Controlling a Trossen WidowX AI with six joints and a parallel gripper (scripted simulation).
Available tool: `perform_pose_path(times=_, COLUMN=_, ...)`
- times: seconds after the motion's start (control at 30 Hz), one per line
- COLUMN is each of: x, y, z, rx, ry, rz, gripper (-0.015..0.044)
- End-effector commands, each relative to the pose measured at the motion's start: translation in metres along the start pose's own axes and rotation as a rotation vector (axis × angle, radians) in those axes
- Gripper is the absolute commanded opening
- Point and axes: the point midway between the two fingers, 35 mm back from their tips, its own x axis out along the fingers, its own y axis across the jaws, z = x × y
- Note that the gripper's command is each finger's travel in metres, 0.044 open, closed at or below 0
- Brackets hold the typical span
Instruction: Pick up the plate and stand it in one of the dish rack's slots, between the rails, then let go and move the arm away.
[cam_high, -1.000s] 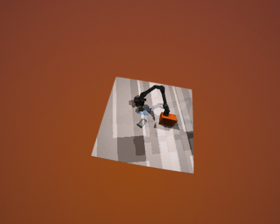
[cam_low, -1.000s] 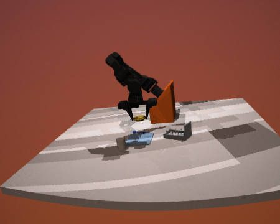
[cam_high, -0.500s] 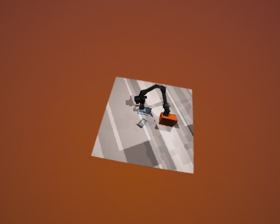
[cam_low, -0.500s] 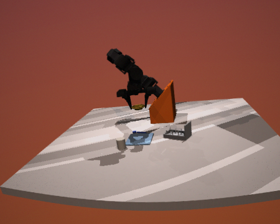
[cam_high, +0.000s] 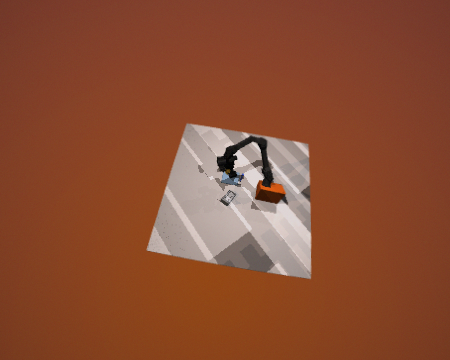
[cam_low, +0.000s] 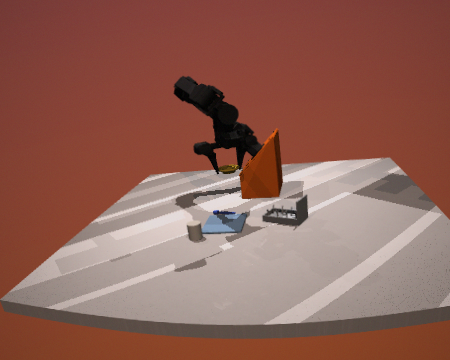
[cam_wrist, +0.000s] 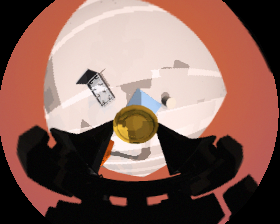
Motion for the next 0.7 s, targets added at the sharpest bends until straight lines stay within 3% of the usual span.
perform_pose_path(times=0.0, x=0.000, y=0.011, z=-0.001, rx=-0.174, ry=-0.001, rz=0.006, gripper=0.0000)
perform_pose_path(times=0.67, x=0.000, y=0.045, z=-0.006, rx=-0.870, ry=-0.006, rz=0.008, gripper=0.0000)
